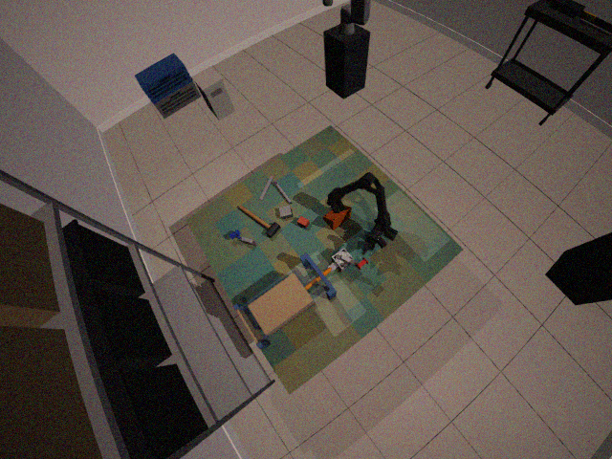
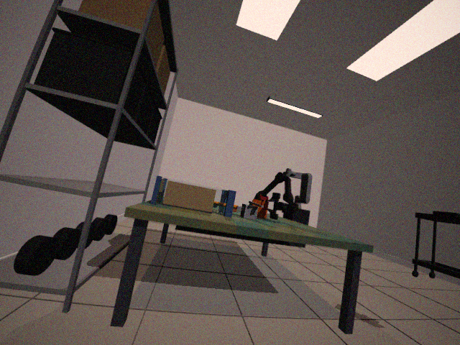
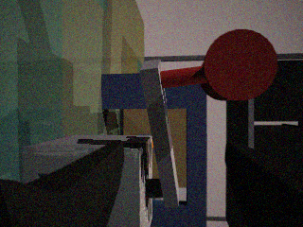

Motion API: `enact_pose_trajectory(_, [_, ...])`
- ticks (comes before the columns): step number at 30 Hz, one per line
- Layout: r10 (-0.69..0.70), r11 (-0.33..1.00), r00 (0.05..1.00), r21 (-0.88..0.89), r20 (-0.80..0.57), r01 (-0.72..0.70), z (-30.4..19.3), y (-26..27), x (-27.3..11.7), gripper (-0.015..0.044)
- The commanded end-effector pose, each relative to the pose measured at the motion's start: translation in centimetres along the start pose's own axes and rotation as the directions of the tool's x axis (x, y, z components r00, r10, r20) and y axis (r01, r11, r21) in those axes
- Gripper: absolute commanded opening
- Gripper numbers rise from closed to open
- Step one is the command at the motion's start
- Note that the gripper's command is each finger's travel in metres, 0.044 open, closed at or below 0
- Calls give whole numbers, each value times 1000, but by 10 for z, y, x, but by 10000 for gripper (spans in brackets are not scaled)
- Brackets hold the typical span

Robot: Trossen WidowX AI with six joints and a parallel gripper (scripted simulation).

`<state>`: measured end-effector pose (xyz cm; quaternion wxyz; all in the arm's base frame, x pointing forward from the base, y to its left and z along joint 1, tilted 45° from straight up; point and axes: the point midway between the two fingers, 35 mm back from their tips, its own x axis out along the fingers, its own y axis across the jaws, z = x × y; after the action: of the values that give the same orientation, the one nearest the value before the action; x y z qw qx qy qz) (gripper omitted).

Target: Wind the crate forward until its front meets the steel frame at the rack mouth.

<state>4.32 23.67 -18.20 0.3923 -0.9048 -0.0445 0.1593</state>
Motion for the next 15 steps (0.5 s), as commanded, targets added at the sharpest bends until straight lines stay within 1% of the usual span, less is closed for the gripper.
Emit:
enact_pose_trajectory(1, [-35,999,997,-26,-63,33,-18,-17,-28,240])
enact_pose_trajectory(10, [-35,999,997,-26,-62,33,-18,-19,-29,240])
enact_pose_trajectory(13, [-33,999,998,-27,-56,32,-14,-41,-30,240])
enact_pose_trajectory(15, [-34,999,998,-26,-53,32,-11,-69,-31,240])
